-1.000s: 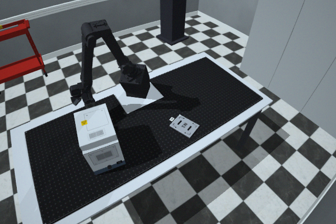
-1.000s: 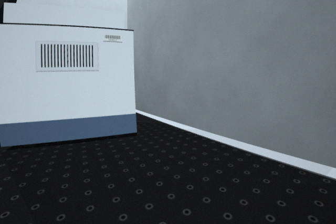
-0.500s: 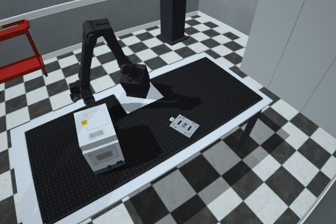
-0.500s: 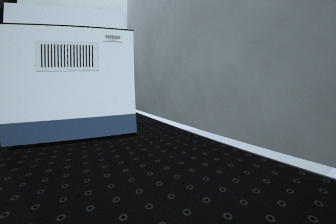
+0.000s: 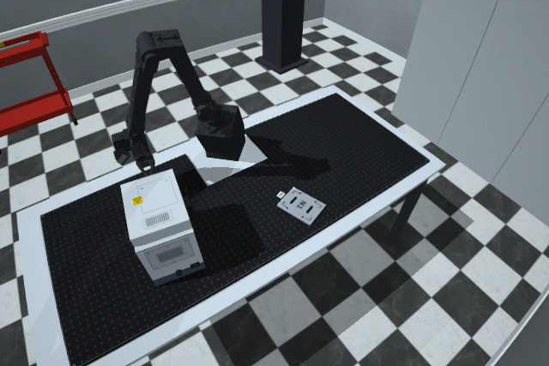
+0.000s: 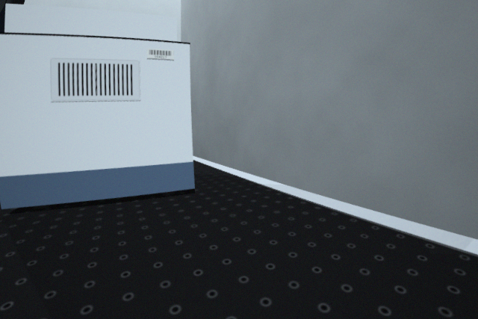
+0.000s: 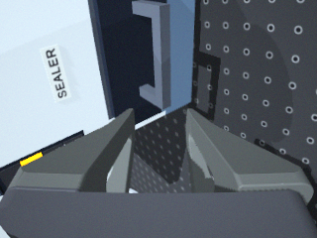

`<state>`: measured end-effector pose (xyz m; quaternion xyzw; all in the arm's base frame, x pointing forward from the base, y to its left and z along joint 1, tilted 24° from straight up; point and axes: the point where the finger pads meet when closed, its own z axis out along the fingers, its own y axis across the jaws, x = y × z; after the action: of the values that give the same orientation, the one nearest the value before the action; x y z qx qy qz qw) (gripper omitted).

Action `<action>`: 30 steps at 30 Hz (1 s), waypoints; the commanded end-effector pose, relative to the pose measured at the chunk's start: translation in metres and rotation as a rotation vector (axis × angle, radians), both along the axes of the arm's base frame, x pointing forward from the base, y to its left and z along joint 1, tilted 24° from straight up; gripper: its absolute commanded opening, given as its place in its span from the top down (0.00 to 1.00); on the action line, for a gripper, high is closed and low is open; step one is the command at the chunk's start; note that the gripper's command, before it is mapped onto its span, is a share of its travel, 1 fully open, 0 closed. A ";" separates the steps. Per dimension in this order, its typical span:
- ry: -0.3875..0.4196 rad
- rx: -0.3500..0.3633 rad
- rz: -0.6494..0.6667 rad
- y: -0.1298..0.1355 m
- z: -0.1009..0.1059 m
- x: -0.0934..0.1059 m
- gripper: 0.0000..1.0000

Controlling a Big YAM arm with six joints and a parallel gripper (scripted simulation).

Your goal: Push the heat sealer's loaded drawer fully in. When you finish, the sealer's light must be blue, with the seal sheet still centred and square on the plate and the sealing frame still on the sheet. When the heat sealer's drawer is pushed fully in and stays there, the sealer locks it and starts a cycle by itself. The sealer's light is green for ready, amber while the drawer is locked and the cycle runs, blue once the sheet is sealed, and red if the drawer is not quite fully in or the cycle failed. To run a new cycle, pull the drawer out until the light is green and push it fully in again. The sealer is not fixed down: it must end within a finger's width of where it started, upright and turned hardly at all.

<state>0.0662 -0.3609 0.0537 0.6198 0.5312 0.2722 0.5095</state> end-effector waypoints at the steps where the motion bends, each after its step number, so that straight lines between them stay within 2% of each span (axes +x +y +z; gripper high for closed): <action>1: 0.024 -0.060 0.006 -0.007 0.013 -0.020 0.70; 3: 0.019 -0.038 0.005 -0.003 0.009 -0.027 0.70; 17: 0.023 -0.036 0.006 0.014 0.025 -0.071 0.70; 19: 0.023 -0.036 0.006 0.014 0.025 -0.071 0.70; 21: 0.021 -0.037 0.033 0.014 0.025 -0.061 0.70; 30: 0.018 -0.033 0.017 0.016 0.024 -0.065 0.70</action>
<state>0.0058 -0.3388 0.0782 0.6162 0.5379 0.2675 0.5093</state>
